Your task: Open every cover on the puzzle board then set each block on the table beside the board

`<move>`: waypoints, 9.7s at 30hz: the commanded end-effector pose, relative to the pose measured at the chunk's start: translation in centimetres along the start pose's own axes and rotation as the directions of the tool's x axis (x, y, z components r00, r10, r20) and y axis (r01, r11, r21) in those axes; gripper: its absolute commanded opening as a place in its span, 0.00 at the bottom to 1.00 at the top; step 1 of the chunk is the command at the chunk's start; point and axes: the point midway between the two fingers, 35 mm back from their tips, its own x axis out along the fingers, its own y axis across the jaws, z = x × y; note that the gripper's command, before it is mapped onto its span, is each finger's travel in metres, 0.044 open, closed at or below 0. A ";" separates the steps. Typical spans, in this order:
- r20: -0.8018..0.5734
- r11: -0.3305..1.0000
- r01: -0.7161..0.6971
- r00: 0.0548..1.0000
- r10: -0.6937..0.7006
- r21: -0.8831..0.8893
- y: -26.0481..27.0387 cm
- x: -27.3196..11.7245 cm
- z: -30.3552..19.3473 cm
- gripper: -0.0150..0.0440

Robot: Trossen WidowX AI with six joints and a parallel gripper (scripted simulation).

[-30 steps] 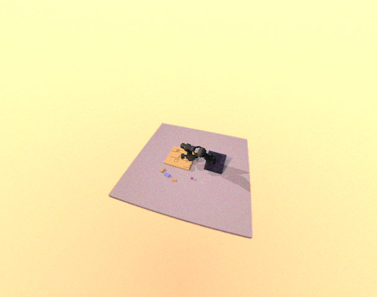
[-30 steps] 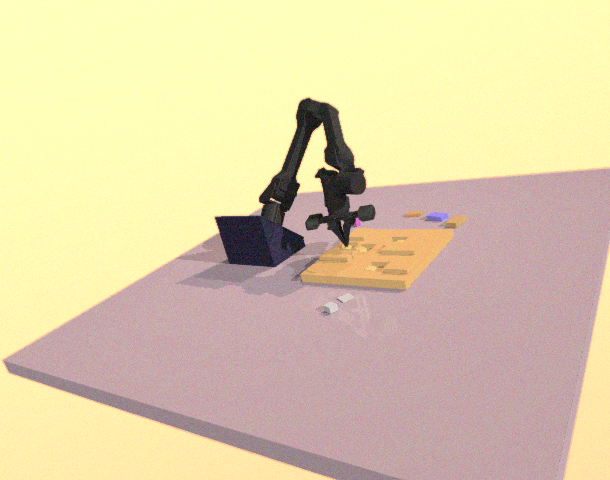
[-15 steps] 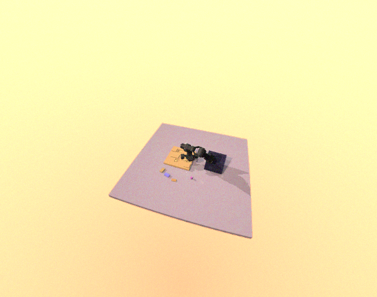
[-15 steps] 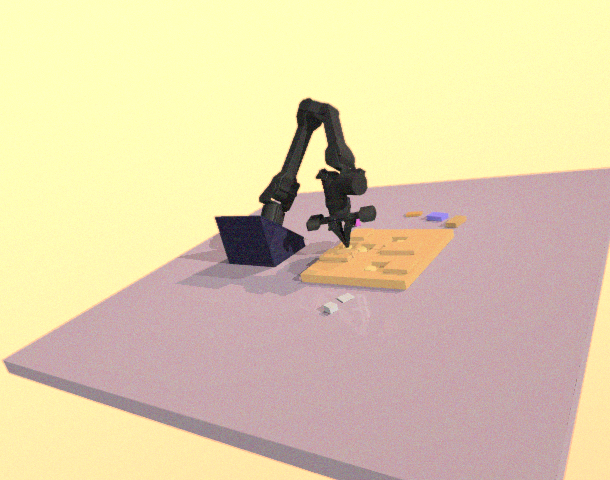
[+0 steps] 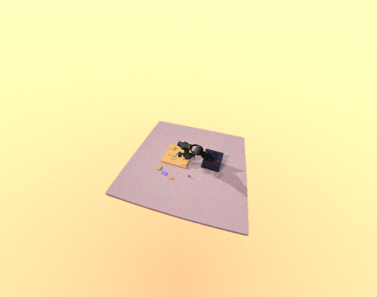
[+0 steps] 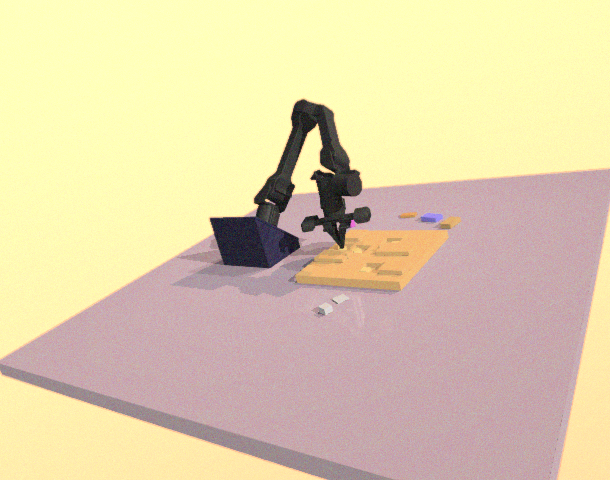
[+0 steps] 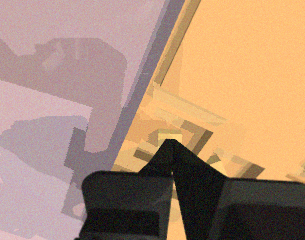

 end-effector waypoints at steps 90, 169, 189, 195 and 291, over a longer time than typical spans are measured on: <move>0.003 1.000 0.002 1.000 -0.002 -0.005 -0.1 -2.1 -0.1 0.50; 0.001 1.000 0.001 1.000 -0.001 -0.006 0.0 -3.2 -0.2 0.39; 0.000 1.000 0.001 1.000 -0.001 -0.004 0.0 -7.0 -0.3 0.39; 0.000 1.000 0.001 1.000 -0.001 -0.004 0.1 -8.5 -0.3 0.39; 0.004 1.000 0.006 1.000 -0.006 -0.009 -12.7 -4.8 15.7 0.39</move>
